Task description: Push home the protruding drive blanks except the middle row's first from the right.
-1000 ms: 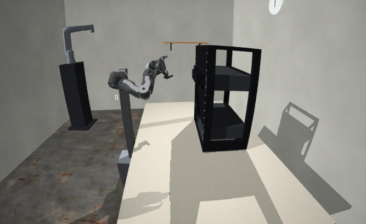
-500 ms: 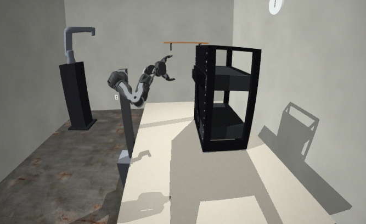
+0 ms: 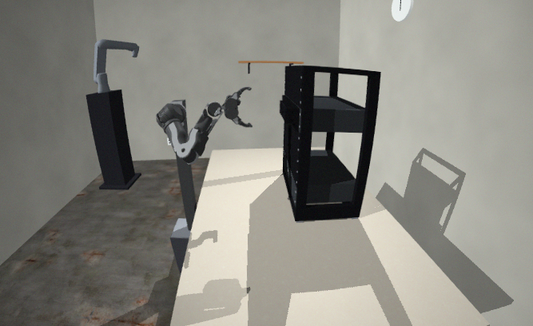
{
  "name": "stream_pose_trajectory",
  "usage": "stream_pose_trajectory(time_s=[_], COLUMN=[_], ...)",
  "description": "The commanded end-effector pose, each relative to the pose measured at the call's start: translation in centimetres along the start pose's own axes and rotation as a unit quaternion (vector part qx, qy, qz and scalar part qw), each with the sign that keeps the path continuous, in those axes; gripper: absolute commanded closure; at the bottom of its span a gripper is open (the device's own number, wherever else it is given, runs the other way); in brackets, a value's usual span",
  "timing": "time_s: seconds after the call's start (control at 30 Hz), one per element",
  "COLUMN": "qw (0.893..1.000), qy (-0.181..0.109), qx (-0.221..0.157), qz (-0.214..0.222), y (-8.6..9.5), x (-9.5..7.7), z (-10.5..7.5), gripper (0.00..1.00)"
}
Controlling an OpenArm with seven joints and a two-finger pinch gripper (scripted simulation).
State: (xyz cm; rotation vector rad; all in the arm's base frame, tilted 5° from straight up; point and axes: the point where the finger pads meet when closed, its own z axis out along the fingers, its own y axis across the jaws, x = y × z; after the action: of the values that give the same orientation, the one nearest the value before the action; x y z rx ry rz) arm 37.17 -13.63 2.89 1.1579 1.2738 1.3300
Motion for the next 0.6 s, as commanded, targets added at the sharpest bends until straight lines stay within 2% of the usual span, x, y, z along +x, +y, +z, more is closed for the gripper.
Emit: stream_pose_trajectory(time_s=[0.0,0.27,0.57], qw=[1.0,0.998,0.997], qy=[-0.016,-0.061,-0.07], qx=[-0.002,0.005,0.008], qz=[0.008,0.024,0.028], y=[0.0,-0.9,-1.1], x=[-0.8,-3.2,-3.7], z=[-0.3,-1.1,-1.3], gripper=[0.0,0.0,0.0])
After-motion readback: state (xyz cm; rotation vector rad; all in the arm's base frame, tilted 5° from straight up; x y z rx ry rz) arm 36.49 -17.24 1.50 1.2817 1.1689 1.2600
